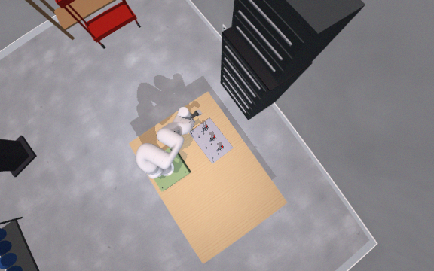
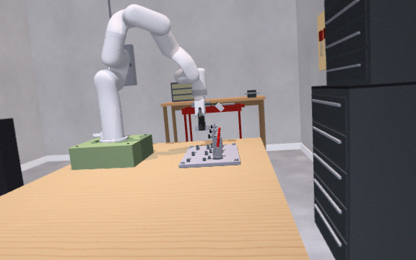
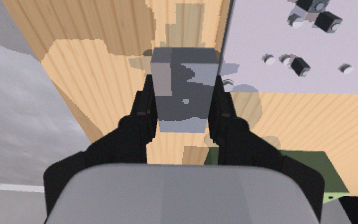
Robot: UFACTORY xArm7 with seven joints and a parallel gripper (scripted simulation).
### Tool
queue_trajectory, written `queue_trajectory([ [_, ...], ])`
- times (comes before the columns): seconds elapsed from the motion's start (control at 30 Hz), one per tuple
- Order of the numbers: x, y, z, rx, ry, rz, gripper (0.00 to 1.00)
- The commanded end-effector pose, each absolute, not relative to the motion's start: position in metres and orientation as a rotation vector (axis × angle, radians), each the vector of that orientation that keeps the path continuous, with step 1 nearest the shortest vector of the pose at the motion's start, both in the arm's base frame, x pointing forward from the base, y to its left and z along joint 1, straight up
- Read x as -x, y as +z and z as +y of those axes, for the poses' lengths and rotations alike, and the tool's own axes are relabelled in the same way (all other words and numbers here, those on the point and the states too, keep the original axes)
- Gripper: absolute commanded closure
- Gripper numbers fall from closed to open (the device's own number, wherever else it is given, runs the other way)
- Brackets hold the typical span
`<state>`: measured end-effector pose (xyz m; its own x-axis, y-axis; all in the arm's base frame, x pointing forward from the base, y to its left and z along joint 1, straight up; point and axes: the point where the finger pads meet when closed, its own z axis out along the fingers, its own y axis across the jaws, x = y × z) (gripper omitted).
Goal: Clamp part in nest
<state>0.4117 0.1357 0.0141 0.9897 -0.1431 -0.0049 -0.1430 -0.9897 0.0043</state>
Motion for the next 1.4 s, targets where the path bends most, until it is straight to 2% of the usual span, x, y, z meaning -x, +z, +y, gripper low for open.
queue_trajectory([
  [0.0,-0.411,0.015,0.118,-3.132,-0.002,-0.224,1.0],
  [0.73,-0.401,0.01,0.041,-3.132,-0.002,-0.224,1.0],
  [1.37,-0.399,0.009,0.03,-3.132,-0.002,-0.224,1.0],
])
